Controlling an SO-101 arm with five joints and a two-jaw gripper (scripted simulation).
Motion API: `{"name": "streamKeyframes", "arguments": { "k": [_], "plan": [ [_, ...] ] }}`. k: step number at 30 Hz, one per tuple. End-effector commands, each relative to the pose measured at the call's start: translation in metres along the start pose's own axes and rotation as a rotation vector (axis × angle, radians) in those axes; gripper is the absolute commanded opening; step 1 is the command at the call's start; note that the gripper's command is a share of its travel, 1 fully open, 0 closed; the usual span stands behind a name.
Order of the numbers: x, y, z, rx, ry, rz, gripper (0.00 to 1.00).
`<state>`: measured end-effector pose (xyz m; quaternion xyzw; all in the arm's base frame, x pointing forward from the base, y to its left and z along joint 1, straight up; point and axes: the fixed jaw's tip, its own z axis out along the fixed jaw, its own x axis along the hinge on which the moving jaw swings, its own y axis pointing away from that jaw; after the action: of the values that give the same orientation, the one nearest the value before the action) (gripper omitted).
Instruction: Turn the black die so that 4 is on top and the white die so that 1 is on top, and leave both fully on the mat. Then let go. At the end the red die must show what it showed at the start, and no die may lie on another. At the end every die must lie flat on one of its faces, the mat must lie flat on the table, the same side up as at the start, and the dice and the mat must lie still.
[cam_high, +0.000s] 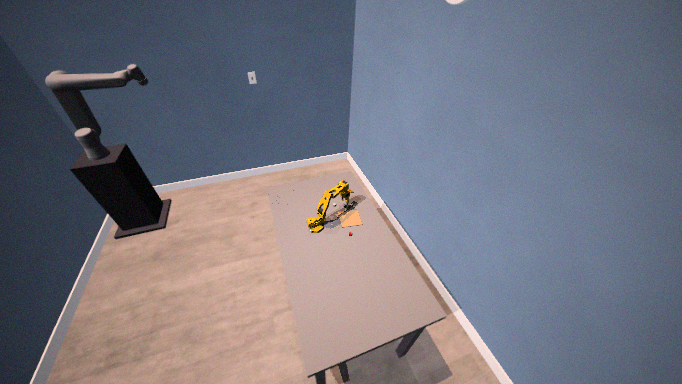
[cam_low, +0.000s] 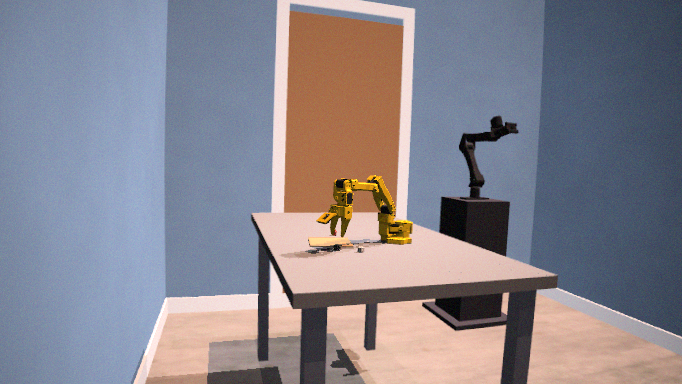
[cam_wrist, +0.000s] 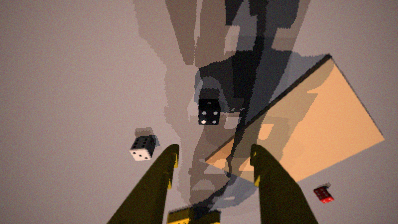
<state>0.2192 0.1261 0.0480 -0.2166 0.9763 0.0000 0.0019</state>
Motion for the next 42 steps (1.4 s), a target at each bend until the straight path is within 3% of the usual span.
{"name": "streamKeyframes", "arguments": {
  "k": [1,13,28,42],
  "plan": [
    [-0.006,0.003,-0.014,-0.005,-0.064,-0.002,0.25],
    [-0.006,0.003,-0.005,-0.005,-0.055,-0.002,0.25],
    [-0.007,0.003,0.021,-0.004,-0.044,-0.002,0.25],
    [-0.007,0.003,0.03,-0.004,-0.041,-0.002,0.25]
  ]
}}
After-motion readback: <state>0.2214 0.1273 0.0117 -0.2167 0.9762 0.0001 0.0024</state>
